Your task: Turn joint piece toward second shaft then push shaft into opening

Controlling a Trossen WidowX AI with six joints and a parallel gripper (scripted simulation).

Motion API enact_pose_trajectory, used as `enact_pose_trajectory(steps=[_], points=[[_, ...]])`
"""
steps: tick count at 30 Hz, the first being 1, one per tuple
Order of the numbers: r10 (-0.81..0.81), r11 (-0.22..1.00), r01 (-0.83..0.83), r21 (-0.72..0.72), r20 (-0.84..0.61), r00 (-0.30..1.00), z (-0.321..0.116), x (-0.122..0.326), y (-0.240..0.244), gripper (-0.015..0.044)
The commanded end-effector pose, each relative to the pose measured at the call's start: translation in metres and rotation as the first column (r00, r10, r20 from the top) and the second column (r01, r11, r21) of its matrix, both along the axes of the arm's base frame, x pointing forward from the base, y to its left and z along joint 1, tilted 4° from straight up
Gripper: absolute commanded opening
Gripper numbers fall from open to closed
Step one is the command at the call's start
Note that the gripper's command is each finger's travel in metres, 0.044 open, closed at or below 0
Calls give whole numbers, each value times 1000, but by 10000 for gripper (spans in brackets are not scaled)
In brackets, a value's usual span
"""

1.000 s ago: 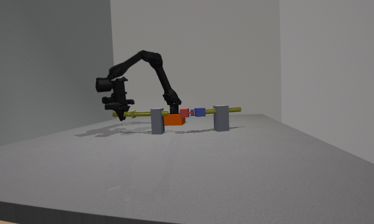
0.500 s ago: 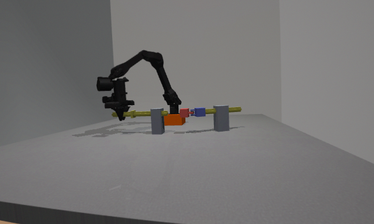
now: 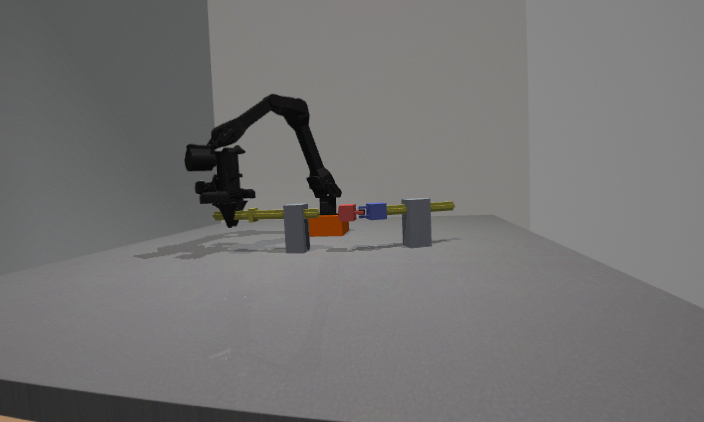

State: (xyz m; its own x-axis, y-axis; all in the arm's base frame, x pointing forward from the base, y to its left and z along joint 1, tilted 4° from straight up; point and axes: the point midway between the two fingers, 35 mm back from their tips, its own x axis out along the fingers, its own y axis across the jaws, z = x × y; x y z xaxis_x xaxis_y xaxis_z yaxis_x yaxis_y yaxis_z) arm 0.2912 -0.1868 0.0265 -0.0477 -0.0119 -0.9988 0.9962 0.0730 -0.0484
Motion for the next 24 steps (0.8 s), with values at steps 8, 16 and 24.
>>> enact_pose_trajectory(steps=[8, 16, 24], points=[[-3, 1000, 3, 0, 10, 1000, -2, -1, 18, 0], [-3, 1000, 3, 1, 11, 1000, -3, -2, 31, 0], [-3, 1000, 3, 3, 11, 1000, -3, -3, 44, 0]])
